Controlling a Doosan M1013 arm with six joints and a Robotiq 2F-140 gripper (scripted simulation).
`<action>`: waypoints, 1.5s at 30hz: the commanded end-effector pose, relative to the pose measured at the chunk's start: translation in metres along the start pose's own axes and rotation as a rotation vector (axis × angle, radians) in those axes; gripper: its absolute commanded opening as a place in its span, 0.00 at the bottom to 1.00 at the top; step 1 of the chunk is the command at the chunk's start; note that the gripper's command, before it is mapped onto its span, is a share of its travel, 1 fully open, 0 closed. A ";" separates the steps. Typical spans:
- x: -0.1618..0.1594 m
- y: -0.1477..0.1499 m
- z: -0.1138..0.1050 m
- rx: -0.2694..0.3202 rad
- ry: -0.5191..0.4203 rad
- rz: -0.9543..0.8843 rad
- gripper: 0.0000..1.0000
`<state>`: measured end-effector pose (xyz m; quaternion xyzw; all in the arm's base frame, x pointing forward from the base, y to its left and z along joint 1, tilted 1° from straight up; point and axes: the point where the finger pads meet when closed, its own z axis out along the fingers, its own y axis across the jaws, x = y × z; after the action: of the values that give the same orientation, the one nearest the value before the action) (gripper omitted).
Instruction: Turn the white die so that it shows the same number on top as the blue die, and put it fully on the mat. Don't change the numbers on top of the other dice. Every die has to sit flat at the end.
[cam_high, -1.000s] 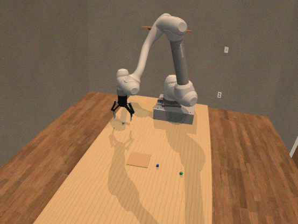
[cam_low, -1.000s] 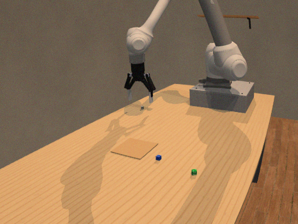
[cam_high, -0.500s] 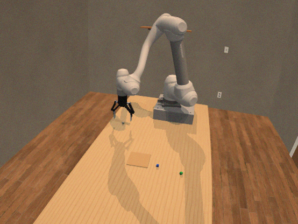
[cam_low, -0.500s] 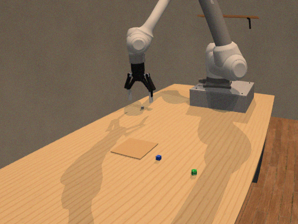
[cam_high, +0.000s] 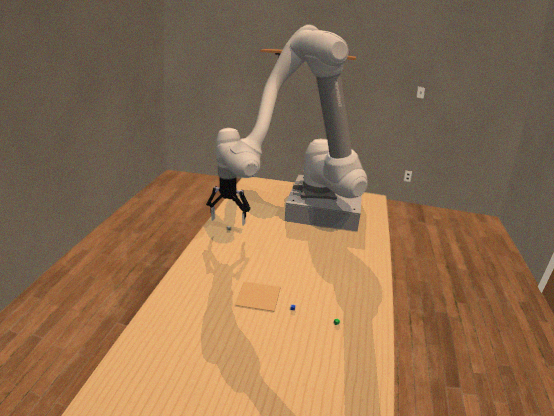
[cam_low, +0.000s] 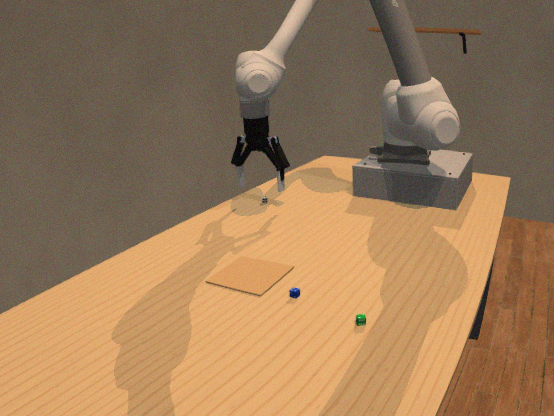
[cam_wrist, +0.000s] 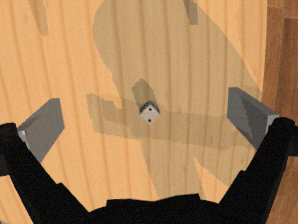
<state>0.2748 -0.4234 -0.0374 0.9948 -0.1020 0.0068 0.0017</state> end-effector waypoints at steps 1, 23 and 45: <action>0.002 -0.001 0.000 0.000 0.000 0.000 1.00; 0.045 -0.038 0.000 0.000 0.000 0.000 1.00; 0.141 -0.119 0.000 0.000 0.000 0.000 1.00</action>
<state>0.4222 -0.3429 -0.0357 0.9948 -0.1017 0.0073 0.0013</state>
